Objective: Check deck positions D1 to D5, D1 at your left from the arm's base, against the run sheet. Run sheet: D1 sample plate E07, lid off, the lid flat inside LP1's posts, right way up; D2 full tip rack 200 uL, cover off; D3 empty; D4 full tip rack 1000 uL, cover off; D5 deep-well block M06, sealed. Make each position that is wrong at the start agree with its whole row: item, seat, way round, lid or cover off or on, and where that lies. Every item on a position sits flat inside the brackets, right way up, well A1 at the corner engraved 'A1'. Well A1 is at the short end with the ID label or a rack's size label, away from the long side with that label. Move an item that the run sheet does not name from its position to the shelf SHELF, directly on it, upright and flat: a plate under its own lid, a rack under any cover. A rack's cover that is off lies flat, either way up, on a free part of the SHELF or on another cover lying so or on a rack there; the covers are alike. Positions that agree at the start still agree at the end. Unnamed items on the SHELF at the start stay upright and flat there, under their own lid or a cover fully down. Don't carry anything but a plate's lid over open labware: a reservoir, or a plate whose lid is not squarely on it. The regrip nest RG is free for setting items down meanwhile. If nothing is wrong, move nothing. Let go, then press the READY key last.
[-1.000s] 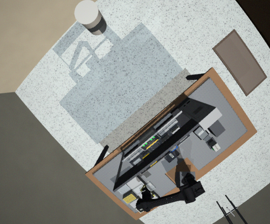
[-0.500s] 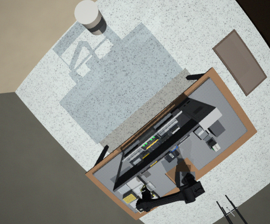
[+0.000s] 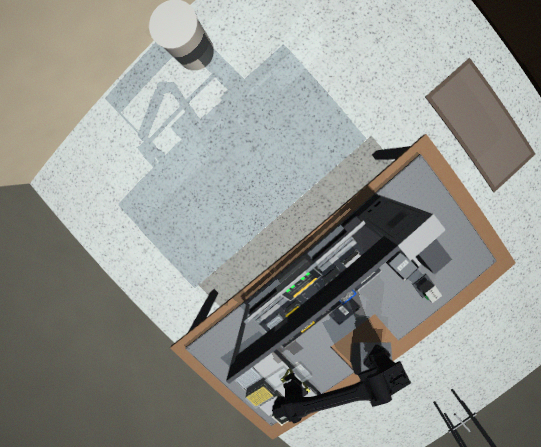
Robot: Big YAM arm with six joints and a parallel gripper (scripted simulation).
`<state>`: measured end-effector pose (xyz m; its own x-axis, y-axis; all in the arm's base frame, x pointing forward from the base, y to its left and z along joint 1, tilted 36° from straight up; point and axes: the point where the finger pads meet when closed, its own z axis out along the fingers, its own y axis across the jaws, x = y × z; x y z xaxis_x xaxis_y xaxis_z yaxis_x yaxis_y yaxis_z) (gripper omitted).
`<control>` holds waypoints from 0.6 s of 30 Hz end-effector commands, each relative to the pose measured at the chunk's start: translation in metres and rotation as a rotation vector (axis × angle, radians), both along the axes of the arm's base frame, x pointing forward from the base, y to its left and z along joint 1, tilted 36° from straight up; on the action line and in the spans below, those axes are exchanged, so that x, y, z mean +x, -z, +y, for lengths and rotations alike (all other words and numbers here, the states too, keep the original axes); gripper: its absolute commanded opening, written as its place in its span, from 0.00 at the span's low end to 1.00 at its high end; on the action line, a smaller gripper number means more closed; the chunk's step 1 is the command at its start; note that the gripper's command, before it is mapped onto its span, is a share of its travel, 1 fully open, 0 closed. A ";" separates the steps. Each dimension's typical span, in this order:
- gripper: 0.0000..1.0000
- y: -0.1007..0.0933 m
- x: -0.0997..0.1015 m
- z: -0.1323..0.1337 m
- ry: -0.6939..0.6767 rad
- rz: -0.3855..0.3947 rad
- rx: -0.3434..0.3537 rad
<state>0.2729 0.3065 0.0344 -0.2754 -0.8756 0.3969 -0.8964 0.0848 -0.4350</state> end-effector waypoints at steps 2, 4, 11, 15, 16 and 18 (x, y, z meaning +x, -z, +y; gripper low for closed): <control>0.00 -0.022 0.003 0.034 -0.026 -0.039 0.072; 0.00 -0.022 0.003 0.034 -0.026 -0.039 0.072; 0.00 0.009 -0.025 0.016 -0.020 -0.011 0.023; 0.00 0.018 -0.043 0.016 -0.020 -0.010 0.022; 0.00 0.019 -0.048 0.016 -0.019 -0.010 0.021; 0.00 0.019 -0.056 0.018 -0.019 -0.015 0.035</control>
